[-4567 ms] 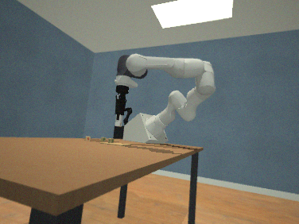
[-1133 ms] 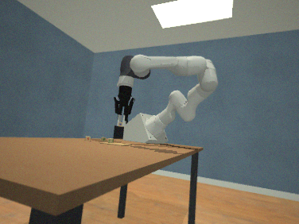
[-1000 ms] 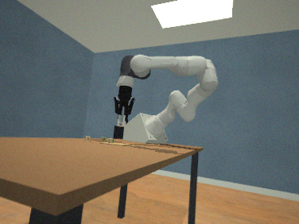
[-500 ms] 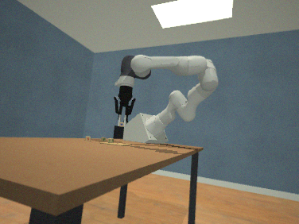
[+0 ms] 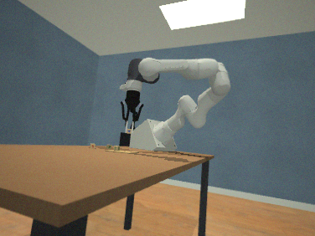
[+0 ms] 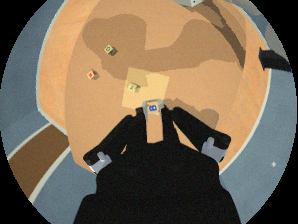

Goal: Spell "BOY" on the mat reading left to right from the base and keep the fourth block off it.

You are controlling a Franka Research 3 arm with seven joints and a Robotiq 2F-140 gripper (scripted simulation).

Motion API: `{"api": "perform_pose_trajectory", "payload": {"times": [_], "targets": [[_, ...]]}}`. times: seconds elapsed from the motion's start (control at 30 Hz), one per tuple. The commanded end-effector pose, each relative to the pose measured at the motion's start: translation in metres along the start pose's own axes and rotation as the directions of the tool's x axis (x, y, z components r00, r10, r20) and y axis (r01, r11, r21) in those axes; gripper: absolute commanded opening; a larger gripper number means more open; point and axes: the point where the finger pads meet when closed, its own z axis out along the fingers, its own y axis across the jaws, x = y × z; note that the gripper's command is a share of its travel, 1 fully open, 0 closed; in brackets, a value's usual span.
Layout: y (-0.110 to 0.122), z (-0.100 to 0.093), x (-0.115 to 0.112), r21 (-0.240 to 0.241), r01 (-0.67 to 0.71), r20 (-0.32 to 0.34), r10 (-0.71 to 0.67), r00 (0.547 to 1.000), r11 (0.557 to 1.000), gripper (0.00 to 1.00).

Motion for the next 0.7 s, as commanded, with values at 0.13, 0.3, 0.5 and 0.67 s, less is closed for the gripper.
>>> {"api": "perform_pose_trajectory", "payload": {"times": [0.13, 0.3, 0.5, 0.67], "targets": [[0.0017, -0.0002, 0.0009, 0.0, 0.191, -0.003, -0.191, 0.982, 0.982, 0.13], [0.0026, -0.0003, 0.0007, 0.0, 0.259, -0.002, -0.259, 0.966, 0.966, 0.13], [0.0037, -0.0003, 0.0005, 0.0, 0.339, -0.001, -0.339, 0.941, 0.941, 0.13], [0.0046, -0.0004, 0.0003, 0.001, 0.4, -0.001, -0.4, 0.916, 0.916, 0.13]]}}
